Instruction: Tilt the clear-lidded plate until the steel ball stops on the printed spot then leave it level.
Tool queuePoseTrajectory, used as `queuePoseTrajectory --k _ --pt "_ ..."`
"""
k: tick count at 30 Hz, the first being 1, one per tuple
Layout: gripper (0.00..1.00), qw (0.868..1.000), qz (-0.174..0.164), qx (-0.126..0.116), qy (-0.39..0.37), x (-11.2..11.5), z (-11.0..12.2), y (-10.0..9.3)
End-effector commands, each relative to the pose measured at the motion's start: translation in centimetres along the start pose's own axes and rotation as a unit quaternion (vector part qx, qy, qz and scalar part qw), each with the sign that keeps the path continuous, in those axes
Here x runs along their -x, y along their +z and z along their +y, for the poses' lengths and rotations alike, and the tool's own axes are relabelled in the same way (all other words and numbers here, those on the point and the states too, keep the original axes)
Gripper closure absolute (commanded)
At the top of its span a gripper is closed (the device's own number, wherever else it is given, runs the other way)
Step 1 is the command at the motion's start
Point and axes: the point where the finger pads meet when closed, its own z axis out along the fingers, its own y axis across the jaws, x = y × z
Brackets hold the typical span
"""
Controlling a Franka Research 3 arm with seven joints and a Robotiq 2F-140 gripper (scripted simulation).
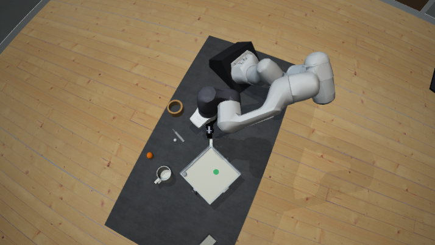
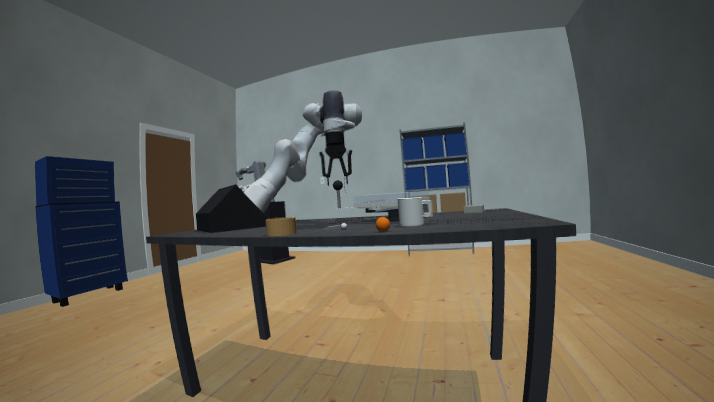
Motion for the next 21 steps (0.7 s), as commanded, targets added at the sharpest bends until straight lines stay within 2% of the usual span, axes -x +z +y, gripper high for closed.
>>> queuePoseTrajectory --k 1,16,17,21 --pt "0.64 1.0 0.0 -0.001 -0.002 -0.01 -0.01 0.12" --pt "0.64 1.0 0.0 -0.001 -0.002 -0.01 -0.01 0.12" --pt "1.0 1.0 0.0 -0.001 -0.002 -0.01 -0.01 0.12" --pt "1.0 1.0 0.0 -0.001 -0.002 -0.01 -0.01 0.12"
